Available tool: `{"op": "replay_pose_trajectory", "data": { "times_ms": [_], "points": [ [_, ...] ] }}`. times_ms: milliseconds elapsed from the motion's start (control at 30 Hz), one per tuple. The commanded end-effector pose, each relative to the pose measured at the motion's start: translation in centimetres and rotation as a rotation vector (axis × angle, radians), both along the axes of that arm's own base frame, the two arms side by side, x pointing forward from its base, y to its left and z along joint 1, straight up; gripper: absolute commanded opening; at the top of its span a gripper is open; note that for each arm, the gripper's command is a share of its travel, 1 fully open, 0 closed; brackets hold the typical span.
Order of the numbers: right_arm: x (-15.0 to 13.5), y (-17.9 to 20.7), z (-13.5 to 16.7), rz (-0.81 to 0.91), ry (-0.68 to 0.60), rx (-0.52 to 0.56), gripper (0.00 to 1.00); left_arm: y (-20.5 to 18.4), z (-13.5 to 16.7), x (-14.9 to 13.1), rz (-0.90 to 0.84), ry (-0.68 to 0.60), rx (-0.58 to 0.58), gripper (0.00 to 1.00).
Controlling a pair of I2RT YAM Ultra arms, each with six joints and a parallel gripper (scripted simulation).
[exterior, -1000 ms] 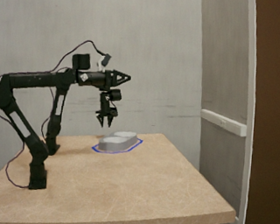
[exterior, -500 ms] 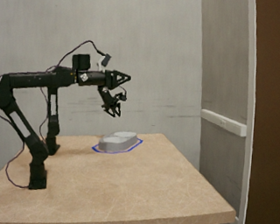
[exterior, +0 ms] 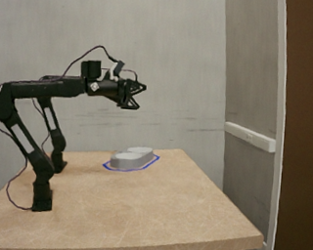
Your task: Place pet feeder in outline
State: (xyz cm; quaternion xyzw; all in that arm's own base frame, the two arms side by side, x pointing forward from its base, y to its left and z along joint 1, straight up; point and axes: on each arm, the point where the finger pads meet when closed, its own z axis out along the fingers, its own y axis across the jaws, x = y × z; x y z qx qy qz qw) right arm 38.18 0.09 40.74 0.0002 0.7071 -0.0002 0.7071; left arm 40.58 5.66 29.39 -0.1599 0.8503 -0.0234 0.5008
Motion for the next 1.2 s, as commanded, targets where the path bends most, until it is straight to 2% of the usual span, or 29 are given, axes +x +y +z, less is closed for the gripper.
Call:
{"op": "replay_pose_trajectory", "data": {
  "times_ms": [0,67,133,200,300,400,433,467,500,533,700,767,900,1167],
  "points": [
    [-0.5,0.1,1.2,0.006,-0.032,0.009,1.00,-1.7,5.7,0.6,-0.090,-0.239,0.140,0.47],
    [-0.7,0.1,1.2,0.007,-0.035,0.009,1.00,-2.8,7.6,0.0,-0.125,-0.324,0.186,0.47],
    [-0.7,0.1,1.2,0.007,-0.035,0.009,1.00,-2.8,7.6,0.0,-0.125,-0.324,0.186,0.47],
    [-0.8,0.1,1.2,0.007,-0.035,0.009,1.00,-4.0,10.2,-1.0,-0.169,-0.456,0.253,0.47],
    [-1.0,0.1,1.1,0.007,-0.037,0.008,1.00,-5.4,11.6,-2.0,-0.206,-0.532,0.305,0.47],
    [-1.0,0.0,0.8,0.005,-0.032,0.008,1.00,-5.8,11.4,-2.3,-0.215,-0.530,0.301,0.47],
    [-1.1,0.0,1.7,0.005,-0.045,0.008,1.00,-5.5,9.9,-1.8,-0.210,-0.482,0.283,0.47],
    [-0.7,0.0,1.7,0.005,-0.043,0.008,1.00,-5.2,10.0,-1.6,-0.200,-0.472,0.268,0.47],
    [-0.7,0.0,2.2,0.005,-0.056,0.008,1.00,-6.3,14.2,-3.3,-0.216,-0.584,0.274,0.47],
    [-0.7,0.0,2.2,0.005,-0.054,0.008,1.00,-6.2,14.5,-3.5,-0.214,-0.591,0.275,0.47],
    [-0.7,0.0,2.2,0.005,-0.052,0.008,1.00,-6.3,14.3,-3.1,-0.215,-0.588,0.276,0.47],
    [-0.6,0.0,2.1,0.004,-0.049,0.007,1.00,-5.2,12.5,-2.1,-0.181,-0.526,0.276,0.47],
    [-0.6,0.0,2.1,0.004,-0.049,0.007,1.00,-5.2,14.4,-3.5,-0.176,-0.577,0.281,0.47],
    [-0.6,0.0,2.1,0.004,-0.049,0.007,1.00,-5.2,14.4,-3.5,-0.176,-0.577,0.281,0.47]
  ]
}}
